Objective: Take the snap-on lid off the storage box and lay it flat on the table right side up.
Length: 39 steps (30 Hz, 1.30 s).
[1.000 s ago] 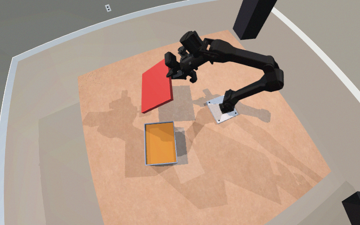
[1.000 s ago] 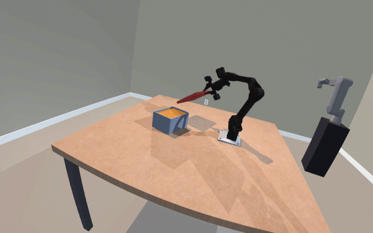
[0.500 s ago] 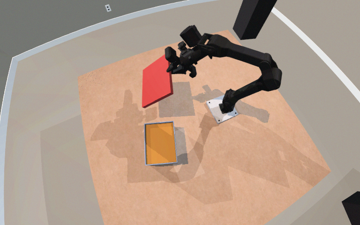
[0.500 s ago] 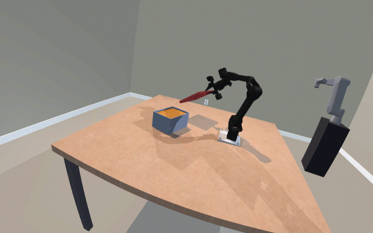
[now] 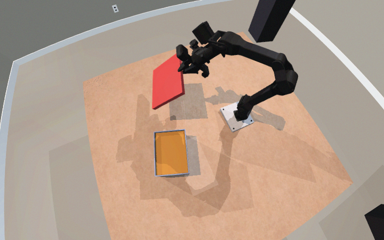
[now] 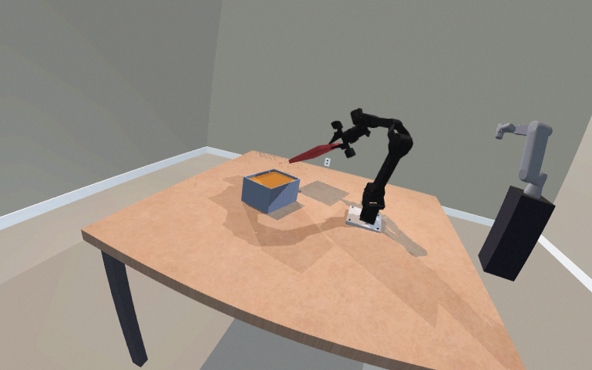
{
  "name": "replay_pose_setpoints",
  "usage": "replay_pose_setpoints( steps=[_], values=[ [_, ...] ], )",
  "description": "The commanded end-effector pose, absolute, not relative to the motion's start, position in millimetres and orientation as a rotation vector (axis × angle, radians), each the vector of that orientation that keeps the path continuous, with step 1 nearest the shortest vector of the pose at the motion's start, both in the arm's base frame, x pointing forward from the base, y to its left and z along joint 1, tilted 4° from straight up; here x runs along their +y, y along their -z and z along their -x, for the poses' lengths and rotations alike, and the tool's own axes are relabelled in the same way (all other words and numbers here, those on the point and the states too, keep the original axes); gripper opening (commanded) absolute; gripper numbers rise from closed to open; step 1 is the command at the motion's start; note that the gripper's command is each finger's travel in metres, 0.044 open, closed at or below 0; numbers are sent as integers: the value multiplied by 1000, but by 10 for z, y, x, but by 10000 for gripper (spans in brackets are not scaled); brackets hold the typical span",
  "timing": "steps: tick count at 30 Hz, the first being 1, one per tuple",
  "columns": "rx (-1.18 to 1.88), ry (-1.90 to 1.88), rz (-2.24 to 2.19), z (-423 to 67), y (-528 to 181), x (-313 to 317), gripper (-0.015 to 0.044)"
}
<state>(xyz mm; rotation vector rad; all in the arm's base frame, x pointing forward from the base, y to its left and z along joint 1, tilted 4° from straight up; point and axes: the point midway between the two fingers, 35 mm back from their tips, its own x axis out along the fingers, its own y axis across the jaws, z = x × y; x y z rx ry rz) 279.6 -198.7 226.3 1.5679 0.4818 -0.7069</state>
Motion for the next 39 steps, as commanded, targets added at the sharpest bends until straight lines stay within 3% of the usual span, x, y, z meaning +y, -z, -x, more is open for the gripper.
replay_pose_setpoints(
  steps=[1,20,39],
  values=[
    [472,691,-1560,-2802,-2322,-2057,0],
    [472,692,-1557,-2714,-2319,-2423,0],
    [472,692,-1557,-2692,-2122,-2389,0]
  ],
)
